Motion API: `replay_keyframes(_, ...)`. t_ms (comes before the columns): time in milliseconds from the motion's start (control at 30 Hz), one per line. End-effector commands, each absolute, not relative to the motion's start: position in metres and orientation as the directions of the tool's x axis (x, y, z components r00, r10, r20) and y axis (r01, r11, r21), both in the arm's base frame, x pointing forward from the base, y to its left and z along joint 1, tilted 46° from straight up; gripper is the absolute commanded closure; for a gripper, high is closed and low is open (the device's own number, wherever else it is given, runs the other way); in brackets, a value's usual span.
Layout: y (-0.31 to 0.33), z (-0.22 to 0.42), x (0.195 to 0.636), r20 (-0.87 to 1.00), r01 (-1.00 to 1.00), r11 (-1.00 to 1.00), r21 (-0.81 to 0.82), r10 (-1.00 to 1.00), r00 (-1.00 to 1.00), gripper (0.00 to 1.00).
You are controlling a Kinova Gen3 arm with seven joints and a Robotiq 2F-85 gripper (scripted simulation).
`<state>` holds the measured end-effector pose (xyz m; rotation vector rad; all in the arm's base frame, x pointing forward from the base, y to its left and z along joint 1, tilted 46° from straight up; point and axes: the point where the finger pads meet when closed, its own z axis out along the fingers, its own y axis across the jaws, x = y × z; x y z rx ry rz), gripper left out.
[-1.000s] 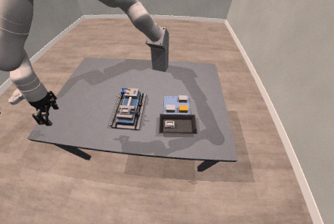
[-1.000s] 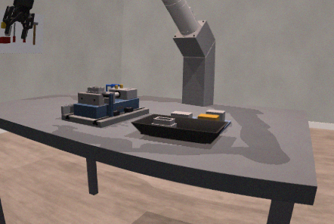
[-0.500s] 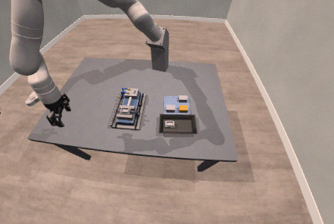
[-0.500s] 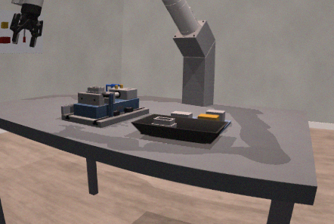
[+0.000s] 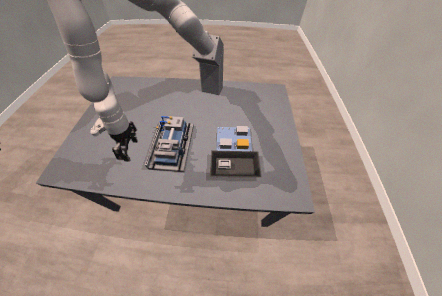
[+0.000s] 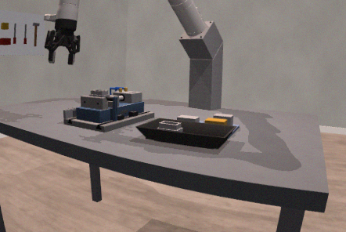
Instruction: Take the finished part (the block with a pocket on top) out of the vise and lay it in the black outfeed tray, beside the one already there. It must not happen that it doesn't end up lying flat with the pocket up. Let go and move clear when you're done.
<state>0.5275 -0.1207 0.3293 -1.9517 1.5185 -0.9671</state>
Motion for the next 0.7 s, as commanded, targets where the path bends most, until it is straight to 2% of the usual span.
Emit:
replay_keyframes(0,-0.095,0.301,0.511,0.211,-0.639,-0.255,-0.726,-0.967,0.146,0.00)
replay_keyframes(400,-0.052,0.246,0.464,0.169,-0.682,-0.211,-0.700,-0.977,0.130,0.00)
replay_keyframes(667,-0.049,0.242,0.459,0.167,-0.685,-0.209,-0.698,-0.978,0.129,0.00)
